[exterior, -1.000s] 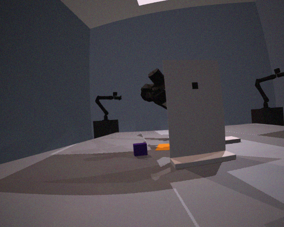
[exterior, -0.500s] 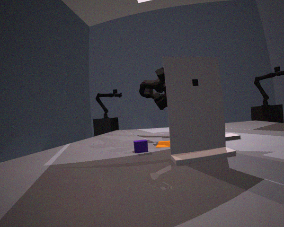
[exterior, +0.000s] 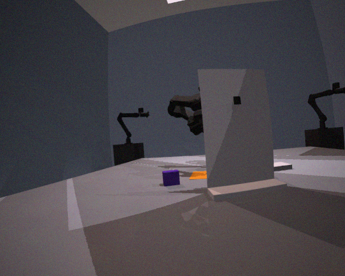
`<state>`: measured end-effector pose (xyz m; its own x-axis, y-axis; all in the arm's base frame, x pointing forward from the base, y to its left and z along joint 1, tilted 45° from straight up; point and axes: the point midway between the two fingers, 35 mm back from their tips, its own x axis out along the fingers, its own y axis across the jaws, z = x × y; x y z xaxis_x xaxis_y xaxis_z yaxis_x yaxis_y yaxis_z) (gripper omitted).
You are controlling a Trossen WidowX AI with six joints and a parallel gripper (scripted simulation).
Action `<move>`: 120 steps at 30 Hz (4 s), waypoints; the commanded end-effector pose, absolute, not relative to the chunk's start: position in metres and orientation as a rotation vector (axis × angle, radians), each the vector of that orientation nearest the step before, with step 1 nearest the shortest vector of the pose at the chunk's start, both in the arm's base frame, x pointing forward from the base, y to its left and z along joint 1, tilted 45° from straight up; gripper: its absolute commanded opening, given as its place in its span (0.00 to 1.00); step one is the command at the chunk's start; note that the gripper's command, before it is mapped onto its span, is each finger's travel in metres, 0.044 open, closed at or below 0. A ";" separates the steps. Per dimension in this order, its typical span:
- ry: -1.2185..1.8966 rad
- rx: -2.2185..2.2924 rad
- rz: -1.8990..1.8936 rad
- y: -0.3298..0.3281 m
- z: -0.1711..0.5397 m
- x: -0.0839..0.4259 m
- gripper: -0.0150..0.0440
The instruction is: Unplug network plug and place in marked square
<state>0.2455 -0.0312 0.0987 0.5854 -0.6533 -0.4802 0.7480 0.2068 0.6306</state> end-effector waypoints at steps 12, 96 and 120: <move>0.013 0.919 -1.033 -0.043 0.098 0.237 0.25; 0.009 0.916 -1.030 -0.089 0.059 0.241 0.25; 0.005 0.922 -1.032 -0.084 0.062 0.240 0.52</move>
